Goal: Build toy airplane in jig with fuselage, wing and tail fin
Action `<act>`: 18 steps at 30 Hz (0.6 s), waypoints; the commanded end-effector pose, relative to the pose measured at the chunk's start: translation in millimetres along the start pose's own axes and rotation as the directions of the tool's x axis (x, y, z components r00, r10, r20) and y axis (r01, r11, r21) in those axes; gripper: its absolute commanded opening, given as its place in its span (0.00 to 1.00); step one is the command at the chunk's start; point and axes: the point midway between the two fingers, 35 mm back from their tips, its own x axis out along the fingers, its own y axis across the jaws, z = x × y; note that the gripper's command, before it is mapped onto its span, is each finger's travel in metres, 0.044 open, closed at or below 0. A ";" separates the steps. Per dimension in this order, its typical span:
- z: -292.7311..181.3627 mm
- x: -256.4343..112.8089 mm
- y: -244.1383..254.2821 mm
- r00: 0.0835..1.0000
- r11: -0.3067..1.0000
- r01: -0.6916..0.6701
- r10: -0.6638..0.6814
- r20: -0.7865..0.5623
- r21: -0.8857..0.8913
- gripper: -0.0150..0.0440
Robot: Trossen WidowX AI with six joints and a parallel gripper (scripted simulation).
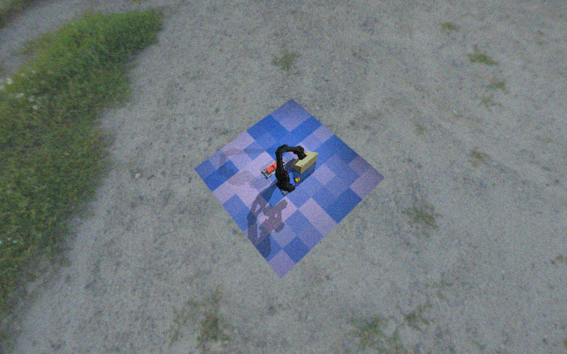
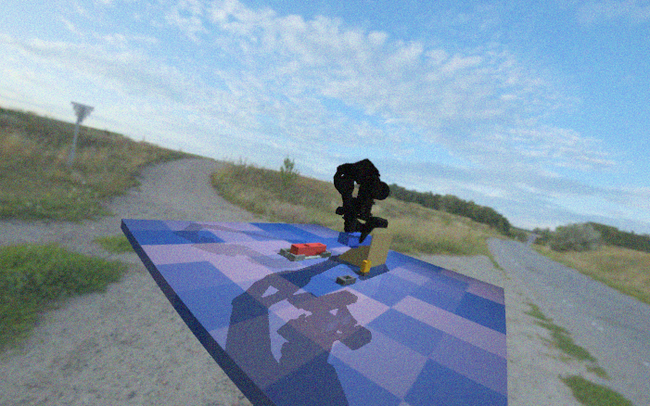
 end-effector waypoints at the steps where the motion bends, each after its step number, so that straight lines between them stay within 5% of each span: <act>1: 1.6 -3.2 -5.3 1.000 0.999 -0.007 0.007 -0.002 0.038 0.25; 18: 14.4 -0.6 -60.1 1.000 0.947 -0.014 0.016 -0.003 0.320 0.25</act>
